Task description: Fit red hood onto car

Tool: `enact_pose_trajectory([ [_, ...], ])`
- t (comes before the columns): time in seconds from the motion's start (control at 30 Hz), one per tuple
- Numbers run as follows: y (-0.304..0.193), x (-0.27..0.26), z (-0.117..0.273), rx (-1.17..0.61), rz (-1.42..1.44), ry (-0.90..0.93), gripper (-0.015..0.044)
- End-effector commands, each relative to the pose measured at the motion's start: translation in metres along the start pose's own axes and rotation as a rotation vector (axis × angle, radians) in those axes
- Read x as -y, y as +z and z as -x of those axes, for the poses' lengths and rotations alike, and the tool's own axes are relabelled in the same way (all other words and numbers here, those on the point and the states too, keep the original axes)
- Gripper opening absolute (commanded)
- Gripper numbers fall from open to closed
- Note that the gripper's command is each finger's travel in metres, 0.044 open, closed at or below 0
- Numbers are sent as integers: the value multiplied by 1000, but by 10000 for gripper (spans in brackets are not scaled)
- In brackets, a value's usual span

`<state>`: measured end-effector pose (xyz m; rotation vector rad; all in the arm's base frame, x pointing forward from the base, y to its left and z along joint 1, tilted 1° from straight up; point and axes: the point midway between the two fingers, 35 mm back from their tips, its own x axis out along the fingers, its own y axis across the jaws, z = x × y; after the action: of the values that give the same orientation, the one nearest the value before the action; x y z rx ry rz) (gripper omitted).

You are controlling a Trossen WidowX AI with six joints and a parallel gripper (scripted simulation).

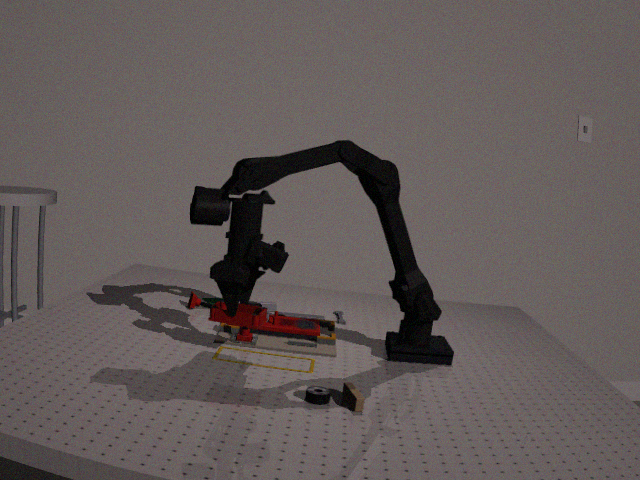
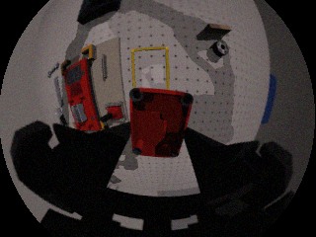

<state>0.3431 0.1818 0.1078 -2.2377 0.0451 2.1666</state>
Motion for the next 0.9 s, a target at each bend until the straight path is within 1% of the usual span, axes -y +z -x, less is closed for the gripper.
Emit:
enact_pose_trajectory([
  [0.0, 2, -1, 1, -4, 108, 3, 0],
  [0.27, 2, -1, -5, -4, 126, 3, 0],
  [0.7, 2, -1, -71, -4, 126, 3, 0],
  [0.87, 2, -1, -74, -4, 126, 3, 0],
])
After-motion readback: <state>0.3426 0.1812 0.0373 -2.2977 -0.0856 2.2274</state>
